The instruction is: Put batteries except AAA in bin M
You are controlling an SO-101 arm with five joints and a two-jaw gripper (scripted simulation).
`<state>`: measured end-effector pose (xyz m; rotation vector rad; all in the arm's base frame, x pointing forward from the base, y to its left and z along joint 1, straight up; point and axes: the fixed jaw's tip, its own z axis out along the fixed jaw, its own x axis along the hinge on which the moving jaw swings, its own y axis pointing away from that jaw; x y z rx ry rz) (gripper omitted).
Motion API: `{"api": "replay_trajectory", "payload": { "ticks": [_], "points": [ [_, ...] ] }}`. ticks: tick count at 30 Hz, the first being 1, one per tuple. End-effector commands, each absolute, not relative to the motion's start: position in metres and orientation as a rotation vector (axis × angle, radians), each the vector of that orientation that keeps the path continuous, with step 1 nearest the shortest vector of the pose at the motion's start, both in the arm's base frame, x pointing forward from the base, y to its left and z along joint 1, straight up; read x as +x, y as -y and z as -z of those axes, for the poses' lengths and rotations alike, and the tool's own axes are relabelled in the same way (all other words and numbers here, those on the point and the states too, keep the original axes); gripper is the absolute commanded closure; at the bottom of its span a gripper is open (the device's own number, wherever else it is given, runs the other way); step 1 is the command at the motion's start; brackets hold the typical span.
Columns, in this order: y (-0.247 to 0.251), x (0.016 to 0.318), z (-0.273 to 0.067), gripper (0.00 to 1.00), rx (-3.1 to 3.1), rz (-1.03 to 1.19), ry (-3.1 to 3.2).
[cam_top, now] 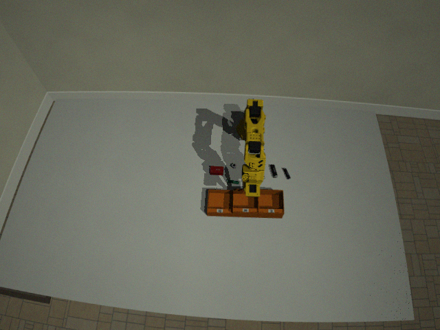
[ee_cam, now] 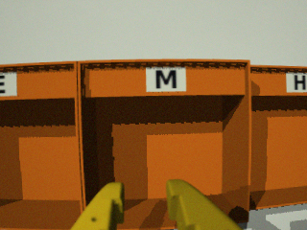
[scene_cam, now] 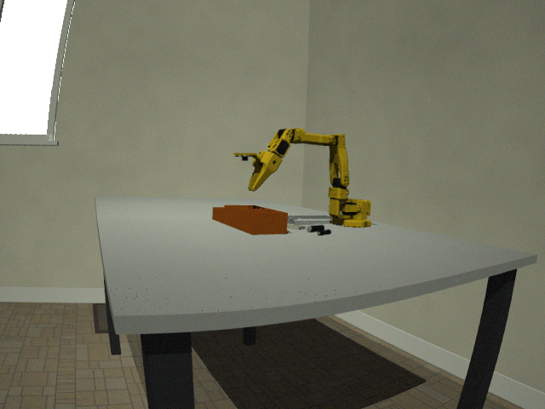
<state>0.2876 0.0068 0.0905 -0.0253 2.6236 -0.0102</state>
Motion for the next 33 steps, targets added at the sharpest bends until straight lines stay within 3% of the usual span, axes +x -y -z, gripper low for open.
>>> {"api": "replay_trajectory", "payload": {
  "ticks": [1, 13, 33],
  "points": [
    [-0.021, 0.290, -0.105, 0.93, -0.080, -0.010, -2.570],
    [-0.071, 0.286, -0.105, 0.93, -0.301, -0.075, -2.555],
    [-0.077, 0.290, -0.103, 0.93, -0.321, -0.080, -2.555]
  ]
}}
